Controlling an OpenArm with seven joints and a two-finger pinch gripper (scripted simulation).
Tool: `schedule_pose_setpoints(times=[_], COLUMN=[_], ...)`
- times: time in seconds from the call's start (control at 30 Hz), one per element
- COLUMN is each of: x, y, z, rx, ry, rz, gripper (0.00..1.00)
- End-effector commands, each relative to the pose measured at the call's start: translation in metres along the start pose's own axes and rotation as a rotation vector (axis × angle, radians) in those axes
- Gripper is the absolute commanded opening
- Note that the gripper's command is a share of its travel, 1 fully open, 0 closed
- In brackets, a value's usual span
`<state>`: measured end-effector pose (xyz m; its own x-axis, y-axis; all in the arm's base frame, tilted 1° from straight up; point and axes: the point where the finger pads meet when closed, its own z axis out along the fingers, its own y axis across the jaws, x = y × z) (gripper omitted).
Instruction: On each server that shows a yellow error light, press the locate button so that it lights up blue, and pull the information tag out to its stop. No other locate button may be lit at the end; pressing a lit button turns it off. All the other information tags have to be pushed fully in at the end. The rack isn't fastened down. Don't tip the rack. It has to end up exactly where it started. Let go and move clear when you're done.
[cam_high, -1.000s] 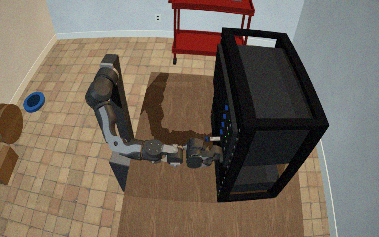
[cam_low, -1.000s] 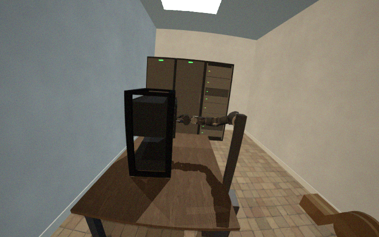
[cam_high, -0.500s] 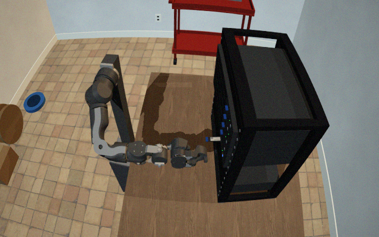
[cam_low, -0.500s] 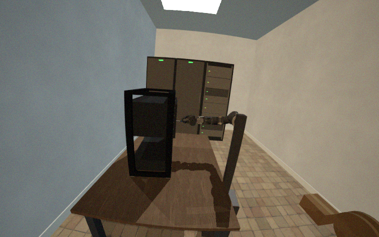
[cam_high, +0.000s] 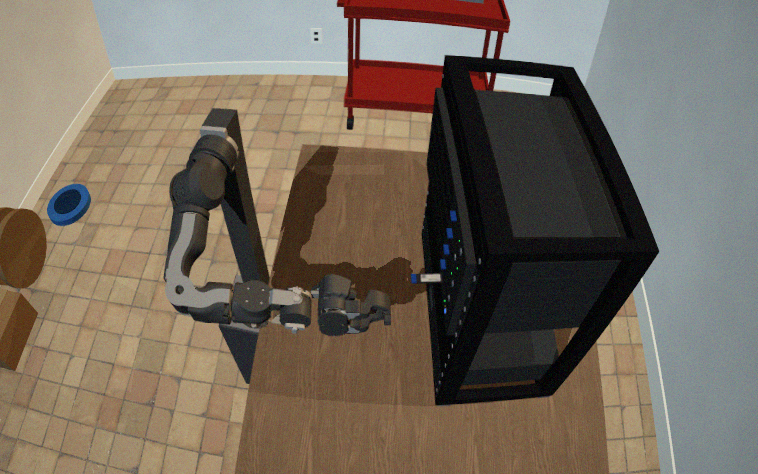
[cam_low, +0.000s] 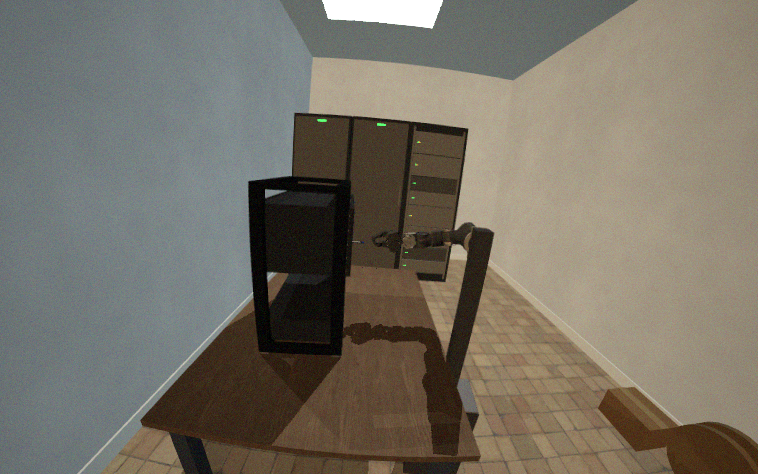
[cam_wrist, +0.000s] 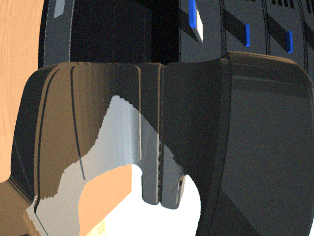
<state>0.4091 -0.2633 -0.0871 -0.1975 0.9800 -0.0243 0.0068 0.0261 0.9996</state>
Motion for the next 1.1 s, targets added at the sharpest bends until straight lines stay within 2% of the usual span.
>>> schedule_pose_setpoints(times=[0.0,0.27,0.63,0.83,1.07], x=[0.000,-0.001,-0.004,-0.005,-0.004], y=[0.004,0.005,0.005,0.005,0.004], z=[0.000,-0.004,-0.045,-0.053,-0.054], rx=[-0.014,-0.018,-0.024,-0.024,-0.022], ry=[-0.002,-0.004,-0.004,-0.005,-0.005], rz=[0.005,0.003,0.002,0.002,0.004], gripper=[0.00,0.00,0.00,0.00,0.00])
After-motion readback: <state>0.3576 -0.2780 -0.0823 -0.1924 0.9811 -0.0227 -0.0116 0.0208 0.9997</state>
